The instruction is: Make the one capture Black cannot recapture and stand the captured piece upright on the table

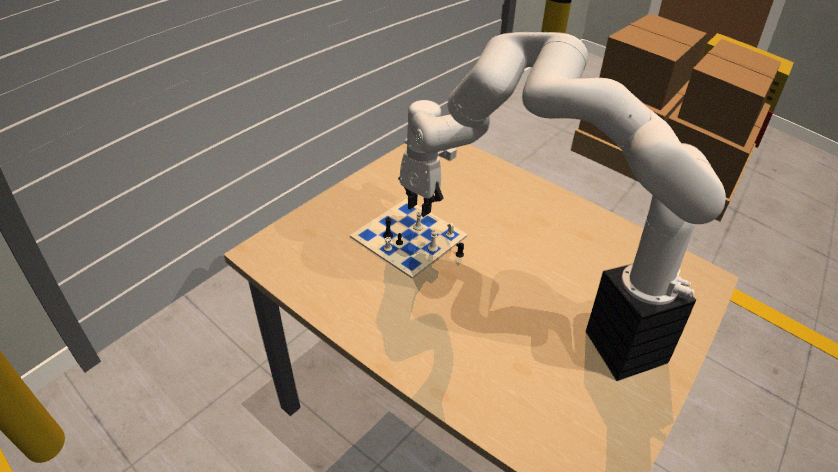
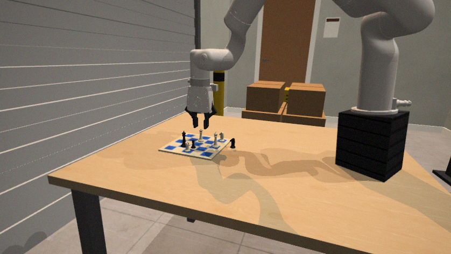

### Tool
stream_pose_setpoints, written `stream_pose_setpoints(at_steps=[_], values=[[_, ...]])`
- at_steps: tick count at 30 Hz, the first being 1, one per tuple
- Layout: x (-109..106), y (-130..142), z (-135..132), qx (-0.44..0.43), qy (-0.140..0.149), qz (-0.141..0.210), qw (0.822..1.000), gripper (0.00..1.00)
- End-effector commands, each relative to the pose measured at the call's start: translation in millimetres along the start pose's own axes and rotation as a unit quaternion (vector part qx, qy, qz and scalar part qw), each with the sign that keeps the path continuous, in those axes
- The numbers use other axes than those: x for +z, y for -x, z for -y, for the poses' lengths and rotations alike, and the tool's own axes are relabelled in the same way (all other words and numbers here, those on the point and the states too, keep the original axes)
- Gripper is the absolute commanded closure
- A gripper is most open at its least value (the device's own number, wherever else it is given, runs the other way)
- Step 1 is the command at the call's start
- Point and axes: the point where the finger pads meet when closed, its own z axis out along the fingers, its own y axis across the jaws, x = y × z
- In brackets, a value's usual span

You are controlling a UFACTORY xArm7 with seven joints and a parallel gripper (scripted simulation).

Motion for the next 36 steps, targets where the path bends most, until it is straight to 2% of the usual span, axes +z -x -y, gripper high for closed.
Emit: stream_pose_setpoints(at_steps=[1,26,36], values=[[-2.2,-0.1,2.1,0.0,-0.002,0.0,1.0,0.57],[-1.9,-0.1,2.1,0.0,-0.002,0.0,1.0,0.57],[10.5,-0.1,2.1,0.0,-0.002,0.0,1.0,0.57]])
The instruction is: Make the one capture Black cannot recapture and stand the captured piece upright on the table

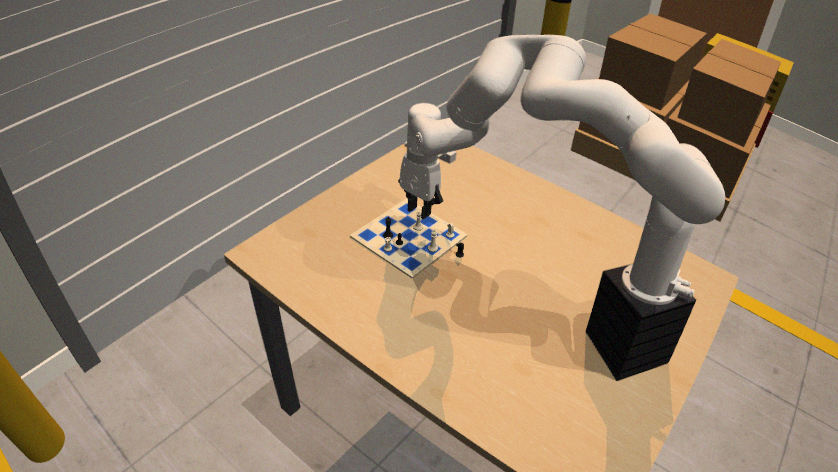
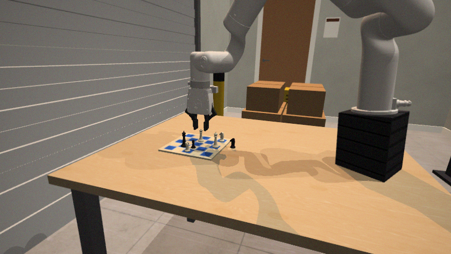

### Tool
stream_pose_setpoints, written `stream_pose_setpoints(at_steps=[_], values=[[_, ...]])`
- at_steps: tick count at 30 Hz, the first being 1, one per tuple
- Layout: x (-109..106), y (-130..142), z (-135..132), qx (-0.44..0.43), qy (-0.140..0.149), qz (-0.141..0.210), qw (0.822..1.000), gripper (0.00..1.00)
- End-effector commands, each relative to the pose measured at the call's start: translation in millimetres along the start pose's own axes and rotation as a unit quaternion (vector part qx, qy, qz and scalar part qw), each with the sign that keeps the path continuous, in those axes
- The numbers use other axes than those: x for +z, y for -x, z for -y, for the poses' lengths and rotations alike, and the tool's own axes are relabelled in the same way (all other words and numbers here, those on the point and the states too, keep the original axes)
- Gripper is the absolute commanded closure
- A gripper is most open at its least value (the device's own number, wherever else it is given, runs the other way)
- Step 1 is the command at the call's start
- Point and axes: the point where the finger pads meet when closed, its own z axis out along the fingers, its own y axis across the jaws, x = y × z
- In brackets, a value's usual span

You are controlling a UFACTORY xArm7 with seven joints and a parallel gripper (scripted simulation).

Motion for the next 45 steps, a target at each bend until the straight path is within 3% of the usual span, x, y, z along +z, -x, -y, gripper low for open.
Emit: stream_pose_setpoints(at_steps=[1,15,45], values=[[2.4,-0.1,2.1,0.0,-0.002,0.0,1.0,0.57],[28.0,-0.1,2.2,0.0,-0.002,0.0,1.0,0.57],[28.7,-0.1,2.2,0.0,-0.002,0.0,1.0,0.57]])
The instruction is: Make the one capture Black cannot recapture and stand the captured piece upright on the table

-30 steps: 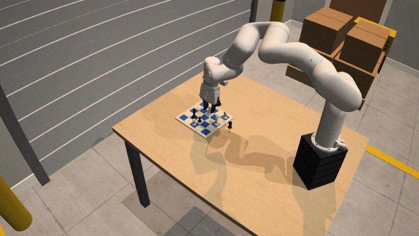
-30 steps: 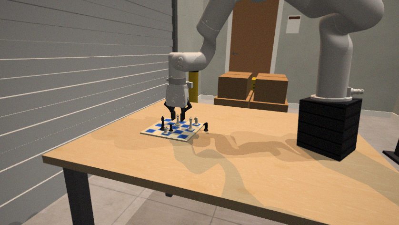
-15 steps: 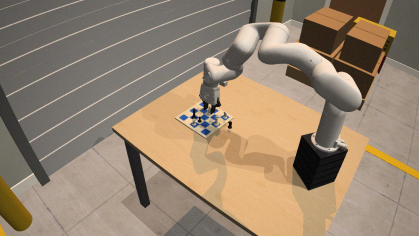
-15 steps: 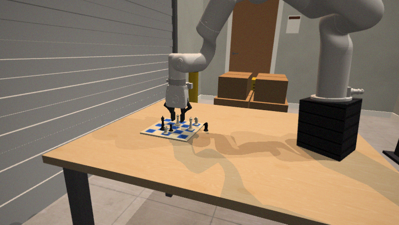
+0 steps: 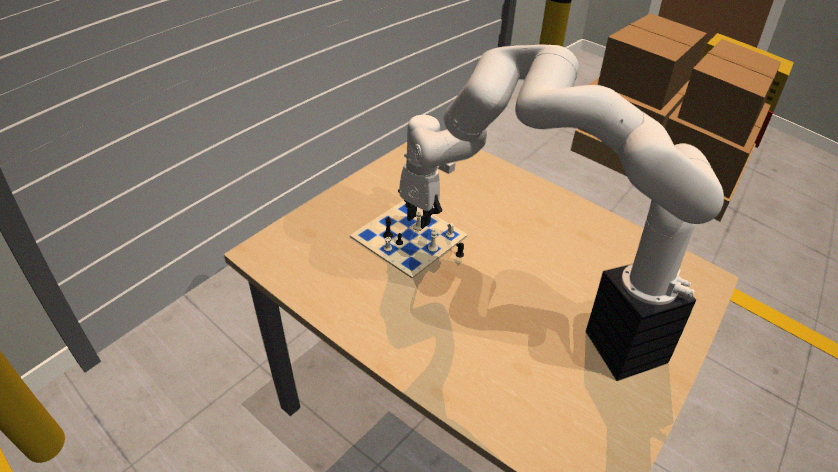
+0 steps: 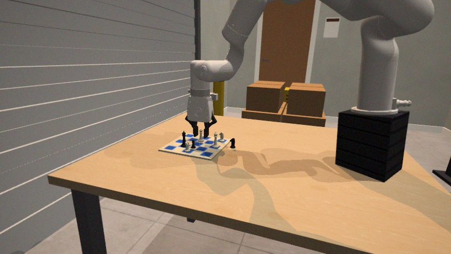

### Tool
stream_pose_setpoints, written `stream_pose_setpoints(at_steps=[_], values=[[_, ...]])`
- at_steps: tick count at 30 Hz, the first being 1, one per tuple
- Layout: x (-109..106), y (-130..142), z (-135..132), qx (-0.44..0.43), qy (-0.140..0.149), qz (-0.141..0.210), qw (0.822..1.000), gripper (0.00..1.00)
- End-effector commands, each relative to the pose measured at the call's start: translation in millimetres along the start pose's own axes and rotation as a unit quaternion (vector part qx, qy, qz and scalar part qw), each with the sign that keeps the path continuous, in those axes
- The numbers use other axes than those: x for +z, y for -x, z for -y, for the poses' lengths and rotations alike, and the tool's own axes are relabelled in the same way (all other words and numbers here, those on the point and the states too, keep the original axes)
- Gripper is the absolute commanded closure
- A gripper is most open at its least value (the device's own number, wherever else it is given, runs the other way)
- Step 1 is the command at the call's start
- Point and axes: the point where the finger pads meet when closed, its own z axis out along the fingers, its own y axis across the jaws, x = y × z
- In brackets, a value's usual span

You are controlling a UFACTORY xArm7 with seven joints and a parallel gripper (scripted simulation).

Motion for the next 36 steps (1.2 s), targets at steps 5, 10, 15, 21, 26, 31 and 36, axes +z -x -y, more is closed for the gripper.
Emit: stream_pose_setpoints(at_steps=[5,10,15,21,26,31,36], values=[[-2.2,-0.1,2.2,0.0,-0.002,0.0,1.0,0.57],[-2.2,-0.1,2.2,0.0,-0.002,0.0,1.0,0.57],[-2.2,-0.1,2.2,0.0,-0.002,0.0,1.0,1.0],[-2.2,-0.1,2.2,0.0,-0.002,0.0,1.0,1.0],[-2.2,-0.1,2.2,0.0,-0.002,0.0,1.0,1.0],[-2.2,-0.1,2.2,0.0,-0.002,0.0,1.0,1.0],[-2.2,-0.1,2.2,0.0,-0.002,0.0,1.0,1.0]])
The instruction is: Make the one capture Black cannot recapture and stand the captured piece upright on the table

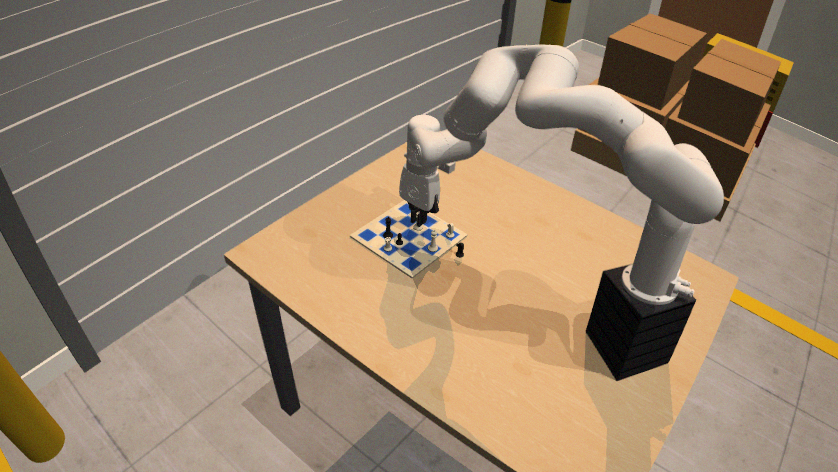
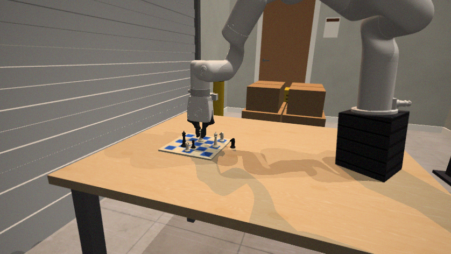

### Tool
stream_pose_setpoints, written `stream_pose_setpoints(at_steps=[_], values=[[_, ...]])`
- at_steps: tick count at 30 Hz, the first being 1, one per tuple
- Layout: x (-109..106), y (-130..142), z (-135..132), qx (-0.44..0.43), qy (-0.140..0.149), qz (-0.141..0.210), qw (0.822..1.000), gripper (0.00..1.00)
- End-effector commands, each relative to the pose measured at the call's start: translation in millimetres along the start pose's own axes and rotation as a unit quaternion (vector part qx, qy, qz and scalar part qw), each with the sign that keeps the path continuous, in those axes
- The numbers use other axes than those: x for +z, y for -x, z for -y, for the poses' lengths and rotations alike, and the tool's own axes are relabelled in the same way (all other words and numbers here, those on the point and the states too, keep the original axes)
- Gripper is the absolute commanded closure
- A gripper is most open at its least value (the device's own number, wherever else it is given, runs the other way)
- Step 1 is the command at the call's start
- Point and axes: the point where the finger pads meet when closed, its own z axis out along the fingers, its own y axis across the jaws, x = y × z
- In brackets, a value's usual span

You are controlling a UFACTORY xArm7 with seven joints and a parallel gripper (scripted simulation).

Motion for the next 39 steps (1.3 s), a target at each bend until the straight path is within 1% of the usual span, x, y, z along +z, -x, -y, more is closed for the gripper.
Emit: stream_pose_setpoints(at_steps=[1,9,12,16,20,22,26,29,32,39], values=[[-2.2,-0.1,2.2,0.0,-0.002,0.0,1.0,1.0],[-2.3,-0.1,2.2,0.0,-0.002,0.0,1.0,1.0],[-5.5,-0.1,2.2,0.0,-0.002,0.0,1.0,1.0],[-21.7,-0.1,2.1,0.0,-0.002,0.0,1.0,1.0],[-49.9,-0.1,1.9,0.0,-0.002,0.0,1.0,1.0],[-49.9,-0.1,1.9,0.0,-0.002,0.0,1.0,1.0],[-79.7,-0.1,1.8,0.0,-0.002,0.0,1.0,1.0],[-95.2,-0.1,1.7,0.0,-0.002,0.0,1.0,1.0],[-101.6,-0.1,1.7,0.0,-0.002,0.0,1.0,1.0],[-102.2,-0.1,1.7,0.0,-0.002,0.0,1.0,1.0]])
